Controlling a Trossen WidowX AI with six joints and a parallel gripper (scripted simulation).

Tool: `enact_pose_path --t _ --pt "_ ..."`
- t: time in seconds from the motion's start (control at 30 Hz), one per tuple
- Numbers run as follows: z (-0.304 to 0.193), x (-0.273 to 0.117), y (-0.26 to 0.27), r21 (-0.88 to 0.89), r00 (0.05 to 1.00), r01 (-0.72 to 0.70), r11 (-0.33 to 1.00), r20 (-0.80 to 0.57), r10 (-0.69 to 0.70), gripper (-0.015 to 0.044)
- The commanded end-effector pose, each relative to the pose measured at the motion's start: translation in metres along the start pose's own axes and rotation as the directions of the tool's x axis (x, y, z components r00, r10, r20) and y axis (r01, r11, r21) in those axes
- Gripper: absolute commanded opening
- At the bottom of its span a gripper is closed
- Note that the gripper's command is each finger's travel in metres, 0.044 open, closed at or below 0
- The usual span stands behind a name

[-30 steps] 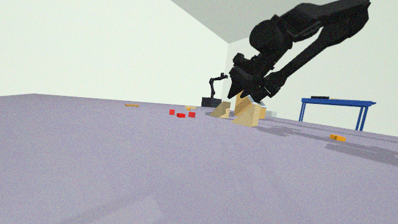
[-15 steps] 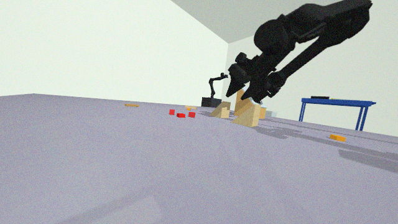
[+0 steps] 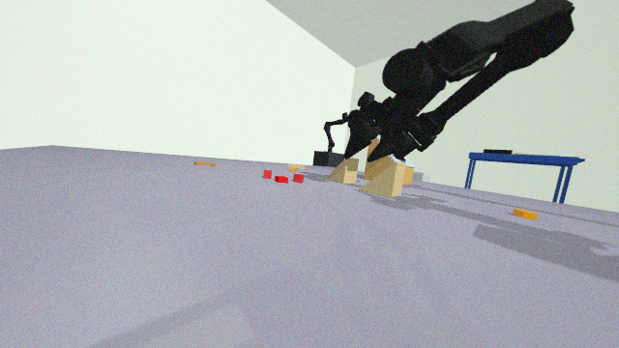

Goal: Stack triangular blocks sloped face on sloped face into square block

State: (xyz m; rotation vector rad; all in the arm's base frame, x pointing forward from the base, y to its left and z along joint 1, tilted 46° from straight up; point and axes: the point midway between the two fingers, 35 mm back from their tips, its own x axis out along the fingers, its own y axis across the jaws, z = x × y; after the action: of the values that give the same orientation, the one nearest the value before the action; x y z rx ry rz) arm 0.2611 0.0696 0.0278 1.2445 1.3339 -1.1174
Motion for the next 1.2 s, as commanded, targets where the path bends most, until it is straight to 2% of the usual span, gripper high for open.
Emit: enact_pose_path --t 0.0,1.17 --pt "0.001 0.008 -0.002 0.005 1.000 0.009 1.000 0.006 -0.009 0.0440" --pt "0.003 0.064 -0.007 0.006 1.000 0.010 1.000 0.006 -0.010 0.0440"
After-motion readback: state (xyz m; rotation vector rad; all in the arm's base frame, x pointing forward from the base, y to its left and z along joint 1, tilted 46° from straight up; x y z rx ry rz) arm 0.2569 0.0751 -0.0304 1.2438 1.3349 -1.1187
